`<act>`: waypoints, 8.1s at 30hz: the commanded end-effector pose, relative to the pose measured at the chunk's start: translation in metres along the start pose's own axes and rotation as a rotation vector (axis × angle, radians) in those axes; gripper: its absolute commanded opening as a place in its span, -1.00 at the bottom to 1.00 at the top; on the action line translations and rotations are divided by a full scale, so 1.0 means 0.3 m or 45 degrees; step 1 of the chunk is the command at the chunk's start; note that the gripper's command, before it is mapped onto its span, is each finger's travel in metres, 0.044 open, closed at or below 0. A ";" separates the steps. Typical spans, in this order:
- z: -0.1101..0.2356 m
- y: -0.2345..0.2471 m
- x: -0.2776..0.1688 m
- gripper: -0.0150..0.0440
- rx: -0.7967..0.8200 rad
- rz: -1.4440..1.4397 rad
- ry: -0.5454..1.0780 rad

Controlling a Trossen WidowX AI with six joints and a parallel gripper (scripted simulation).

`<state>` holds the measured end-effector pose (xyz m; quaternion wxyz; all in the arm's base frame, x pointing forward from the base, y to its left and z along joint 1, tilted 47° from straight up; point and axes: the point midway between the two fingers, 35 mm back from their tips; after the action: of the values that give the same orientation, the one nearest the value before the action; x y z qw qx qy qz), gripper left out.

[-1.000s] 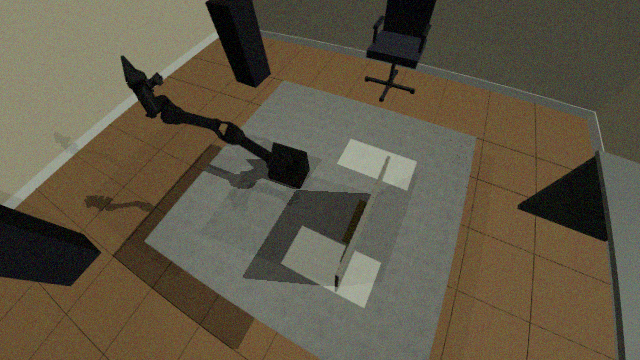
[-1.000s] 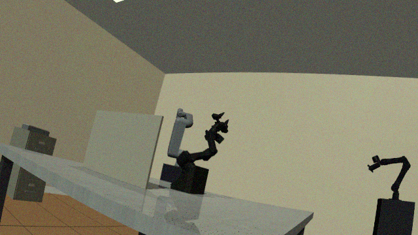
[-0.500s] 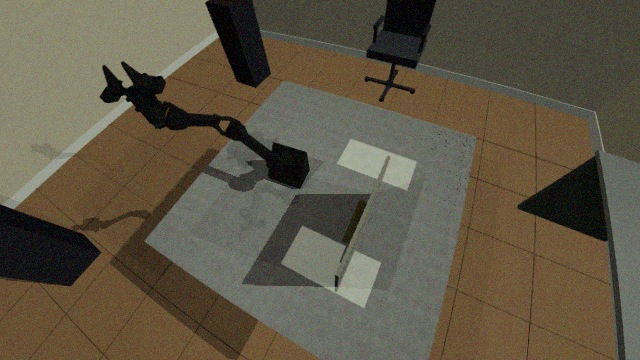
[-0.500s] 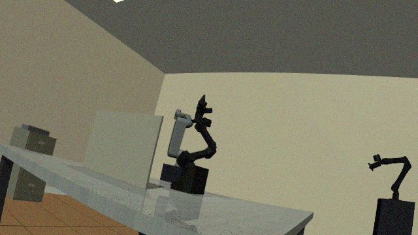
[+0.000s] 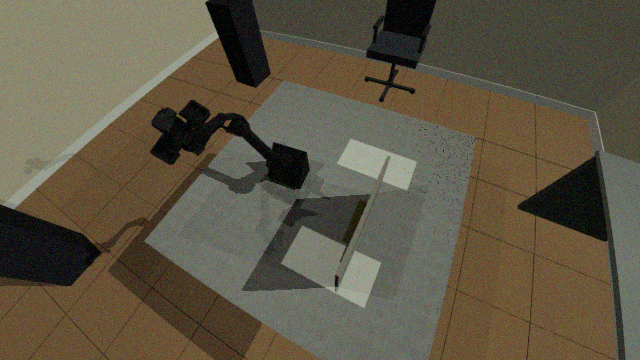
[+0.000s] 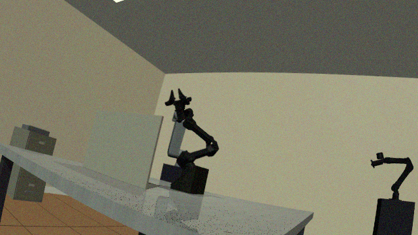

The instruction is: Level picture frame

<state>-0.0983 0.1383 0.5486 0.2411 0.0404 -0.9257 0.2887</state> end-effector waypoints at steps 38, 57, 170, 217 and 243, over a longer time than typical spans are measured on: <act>0.571 -0.088 -1.342 0.39 -1.224 -1.973 0.752; 0.571 -0.088 -1.342 0.39 -1.224 -1.973 0.752; 0.404 -0.212 -1.832 0.39 -1.221 -1.975 0.742; 0.331 -0.231 -1.941 0.39 -1.220 -1.975 0.739; 0.331 -0.231 -1.941 0.39 -1.220 -1.975 0.739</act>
<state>0.3870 -0.0114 0.2391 0.5770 0.4683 -0.5624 -0.3625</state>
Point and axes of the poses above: the point midway between the two fingers, 35 mm back from their tips, its own z axis back along the fingers, its own y axis across the jaws, x = y × z, and after that the axes turned 11 degrees about -z, right-handed
